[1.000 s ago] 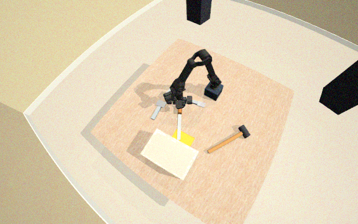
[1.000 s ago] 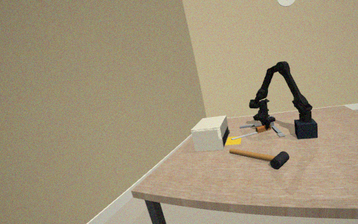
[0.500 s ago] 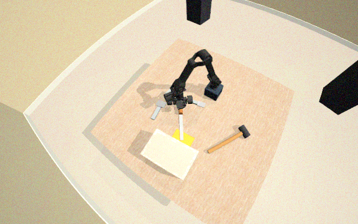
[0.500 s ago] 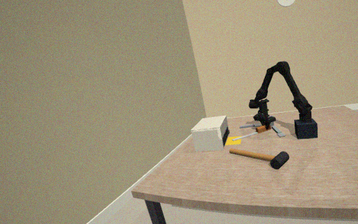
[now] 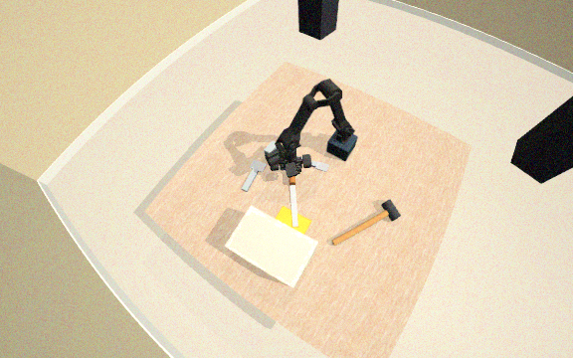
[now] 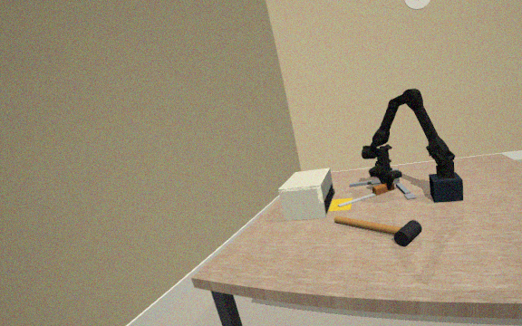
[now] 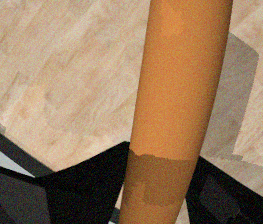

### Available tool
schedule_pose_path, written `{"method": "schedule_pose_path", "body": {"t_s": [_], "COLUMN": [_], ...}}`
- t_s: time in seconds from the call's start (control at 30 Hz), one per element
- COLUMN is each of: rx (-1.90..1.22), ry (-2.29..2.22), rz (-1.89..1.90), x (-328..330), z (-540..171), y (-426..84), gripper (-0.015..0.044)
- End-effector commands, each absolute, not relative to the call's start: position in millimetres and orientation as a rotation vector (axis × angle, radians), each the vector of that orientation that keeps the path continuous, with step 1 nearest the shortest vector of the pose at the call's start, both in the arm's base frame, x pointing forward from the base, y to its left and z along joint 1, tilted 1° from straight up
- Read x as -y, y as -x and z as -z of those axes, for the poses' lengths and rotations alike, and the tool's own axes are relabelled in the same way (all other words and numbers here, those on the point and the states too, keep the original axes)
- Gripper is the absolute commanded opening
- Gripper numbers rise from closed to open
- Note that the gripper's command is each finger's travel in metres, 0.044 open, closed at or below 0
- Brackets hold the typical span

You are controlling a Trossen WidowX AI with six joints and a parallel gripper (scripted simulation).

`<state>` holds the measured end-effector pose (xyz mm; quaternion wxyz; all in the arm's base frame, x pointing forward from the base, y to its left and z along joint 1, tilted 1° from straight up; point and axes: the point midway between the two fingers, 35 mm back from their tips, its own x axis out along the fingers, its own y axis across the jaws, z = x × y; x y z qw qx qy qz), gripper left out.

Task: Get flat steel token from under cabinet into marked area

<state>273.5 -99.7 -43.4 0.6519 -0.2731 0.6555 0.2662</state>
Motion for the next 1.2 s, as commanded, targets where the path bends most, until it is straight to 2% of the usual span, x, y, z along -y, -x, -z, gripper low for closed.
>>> {"method": "schedule_pose_path", "body": {"t_s": [0.0, 1.17], "rx": [-1.485, -1.483], "ry": [0.621, 0.623], "rz": [-0.608, -0.614], "x": [93.3, 53.1], "z": [43.1, 43.4], "y": [-273.0, -273.0], "gripper": [0.0000, 0.0000]}}
